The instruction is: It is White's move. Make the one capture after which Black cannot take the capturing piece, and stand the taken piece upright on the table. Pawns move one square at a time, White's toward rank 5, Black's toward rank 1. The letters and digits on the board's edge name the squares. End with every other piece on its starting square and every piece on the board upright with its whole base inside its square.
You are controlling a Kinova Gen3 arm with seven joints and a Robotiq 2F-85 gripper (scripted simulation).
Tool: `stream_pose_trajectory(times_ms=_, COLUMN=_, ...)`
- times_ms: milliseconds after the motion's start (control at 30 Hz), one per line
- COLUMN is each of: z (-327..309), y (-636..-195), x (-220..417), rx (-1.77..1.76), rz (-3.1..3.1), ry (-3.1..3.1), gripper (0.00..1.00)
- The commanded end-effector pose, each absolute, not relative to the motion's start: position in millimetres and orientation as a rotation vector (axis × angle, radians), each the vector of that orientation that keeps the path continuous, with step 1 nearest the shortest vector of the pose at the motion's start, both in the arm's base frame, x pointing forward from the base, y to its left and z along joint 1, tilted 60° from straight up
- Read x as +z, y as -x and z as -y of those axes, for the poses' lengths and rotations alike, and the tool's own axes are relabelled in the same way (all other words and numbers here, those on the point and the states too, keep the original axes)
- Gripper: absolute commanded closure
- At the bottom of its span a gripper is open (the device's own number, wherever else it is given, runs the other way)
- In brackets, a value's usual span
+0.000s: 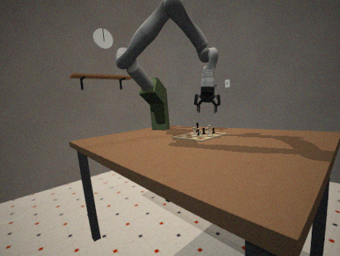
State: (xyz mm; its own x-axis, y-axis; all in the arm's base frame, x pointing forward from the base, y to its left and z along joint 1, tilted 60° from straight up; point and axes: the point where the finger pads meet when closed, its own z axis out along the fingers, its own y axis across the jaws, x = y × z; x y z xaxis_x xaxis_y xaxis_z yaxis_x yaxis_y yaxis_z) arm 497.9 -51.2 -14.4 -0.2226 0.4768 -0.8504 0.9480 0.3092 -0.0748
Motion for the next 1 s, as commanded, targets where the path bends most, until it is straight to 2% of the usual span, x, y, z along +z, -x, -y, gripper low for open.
stream_pose_trajectory(times_ms=0, z=49.6, y=-499.2, x=-18.2, rx=-0.71, rz=-1.724, ry=-1.377, gripper=0.0)
stream_pose_trajectory(times_ms=967, z=54.9, y=-517.7, x=-17.4, rx=-0.087, rz=-0.842, ry=-1.941, gripper=0.0)
